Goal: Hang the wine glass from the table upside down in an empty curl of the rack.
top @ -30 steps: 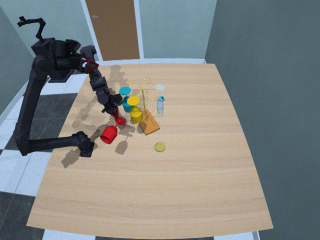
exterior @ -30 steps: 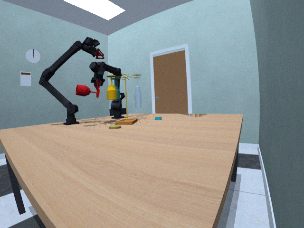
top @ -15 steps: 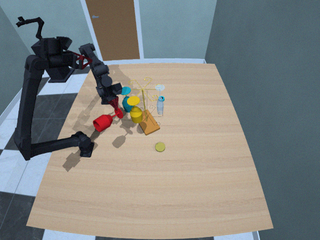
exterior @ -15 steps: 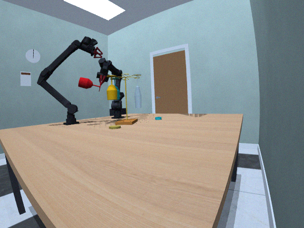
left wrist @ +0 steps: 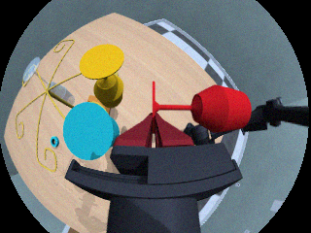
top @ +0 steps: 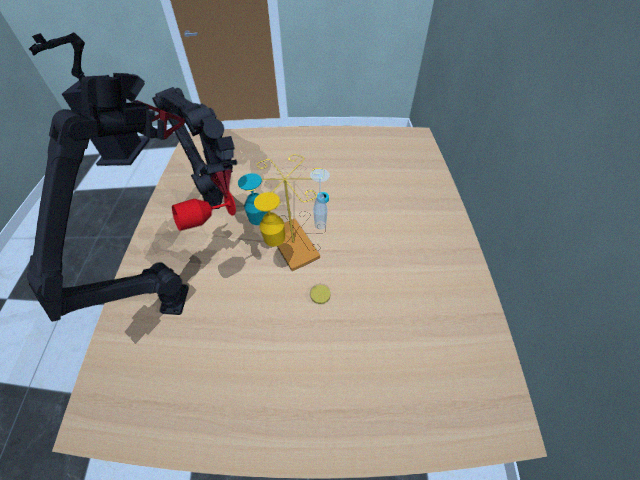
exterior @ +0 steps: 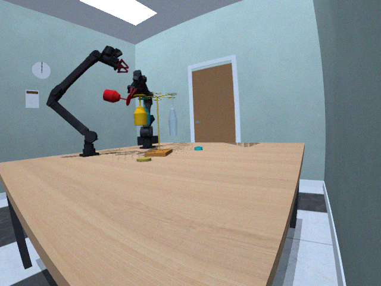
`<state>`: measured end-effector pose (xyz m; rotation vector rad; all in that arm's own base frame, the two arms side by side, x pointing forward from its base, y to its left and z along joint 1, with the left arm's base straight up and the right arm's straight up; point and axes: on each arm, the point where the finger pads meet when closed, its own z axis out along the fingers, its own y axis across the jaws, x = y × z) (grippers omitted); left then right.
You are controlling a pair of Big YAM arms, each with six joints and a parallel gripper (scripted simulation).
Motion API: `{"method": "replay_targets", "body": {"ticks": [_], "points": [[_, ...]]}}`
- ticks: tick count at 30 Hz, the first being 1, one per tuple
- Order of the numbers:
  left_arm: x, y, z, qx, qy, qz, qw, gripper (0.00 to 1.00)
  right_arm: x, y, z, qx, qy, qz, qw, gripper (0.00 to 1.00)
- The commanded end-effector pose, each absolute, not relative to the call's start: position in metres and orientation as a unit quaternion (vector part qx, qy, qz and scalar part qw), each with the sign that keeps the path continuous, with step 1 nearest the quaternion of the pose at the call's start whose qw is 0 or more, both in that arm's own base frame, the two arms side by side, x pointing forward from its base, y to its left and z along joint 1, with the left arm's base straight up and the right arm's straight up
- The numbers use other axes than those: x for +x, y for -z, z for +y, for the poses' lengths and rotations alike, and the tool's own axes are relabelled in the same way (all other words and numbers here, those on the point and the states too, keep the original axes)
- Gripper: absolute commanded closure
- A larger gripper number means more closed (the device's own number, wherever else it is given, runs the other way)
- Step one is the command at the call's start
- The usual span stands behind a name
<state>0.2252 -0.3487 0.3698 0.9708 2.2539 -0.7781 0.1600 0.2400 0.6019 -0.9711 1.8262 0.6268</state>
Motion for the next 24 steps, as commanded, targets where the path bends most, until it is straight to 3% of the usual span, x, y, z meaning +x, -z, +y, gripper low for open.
{"method": "replay_targets", "body": {"ticks": [1,24], "points": [[0.224,-0.412,-0.319,0.409,0.321,0.782,0.346,1.00,0.162,-0.614,0.242,-0.395,-0.257,0.740,0.481,0.00],[0.233,-0.499,-0.244,0.431,0.333,0.694,0.470,1.00,0.162,-0.614,0.242,-0.395,-0.257,0.740,0.481,0.00]]}}
